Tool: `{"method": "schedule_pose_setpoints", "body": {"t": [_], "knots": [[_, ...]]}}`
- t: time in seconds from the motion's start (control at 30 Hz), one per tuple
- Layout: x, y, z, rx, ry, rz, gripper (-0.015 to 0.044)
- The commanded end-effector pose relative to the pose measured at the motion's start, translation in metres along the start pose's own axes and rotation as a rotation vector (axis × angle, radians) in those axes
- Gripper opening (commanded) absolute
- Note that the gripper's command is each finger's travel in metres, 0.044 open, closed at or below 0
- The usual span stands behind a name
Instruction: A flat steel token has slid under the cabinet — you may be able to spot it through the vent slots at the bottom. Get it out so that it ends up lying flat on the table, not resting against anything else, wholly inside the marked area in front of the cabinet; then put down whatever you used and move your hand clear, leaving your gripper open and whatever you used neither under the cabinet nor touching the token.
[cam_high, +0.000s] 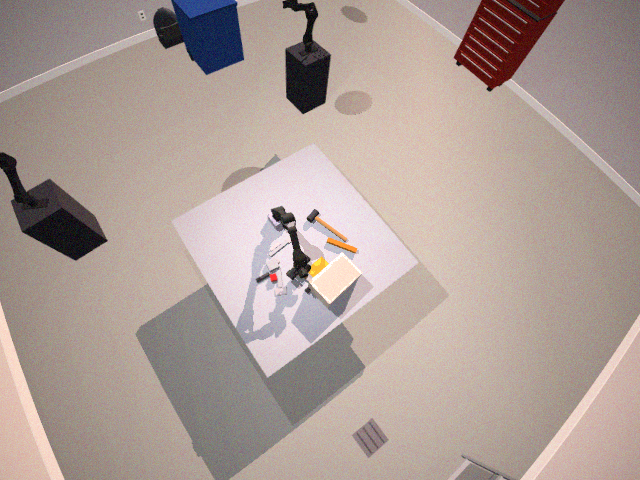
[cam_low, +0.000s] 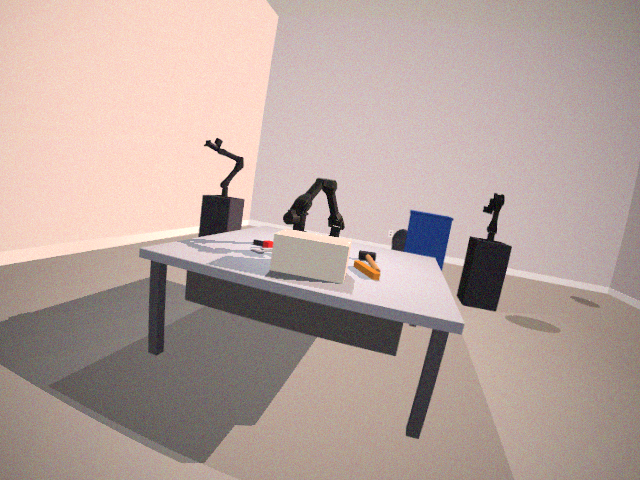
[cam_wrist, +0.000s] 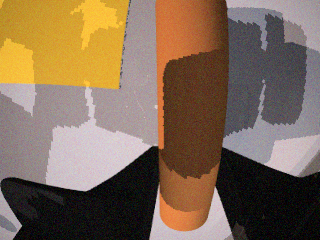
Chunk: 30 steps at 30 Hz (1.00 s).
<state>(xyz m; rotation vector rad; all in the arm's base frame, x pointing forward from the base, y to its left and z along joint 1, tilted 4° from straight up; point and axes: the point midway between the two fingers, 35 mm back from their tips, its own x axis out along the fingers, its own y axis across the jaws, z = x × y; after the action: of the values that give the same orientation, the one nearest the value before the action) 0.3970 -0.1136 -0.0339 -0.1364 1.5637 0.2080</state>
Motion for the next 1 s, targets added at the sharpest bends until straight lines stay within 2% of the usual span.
{"method": "schedule_pose_setpoints", "body": {"t": [0.0,0.97], "knots": [[0.000,0.000,0.006,0.002,-0.003,-0.002,0.0000],[0.003,0.023,0.013,0.002,-0.003,0.000,0.0000]]}}
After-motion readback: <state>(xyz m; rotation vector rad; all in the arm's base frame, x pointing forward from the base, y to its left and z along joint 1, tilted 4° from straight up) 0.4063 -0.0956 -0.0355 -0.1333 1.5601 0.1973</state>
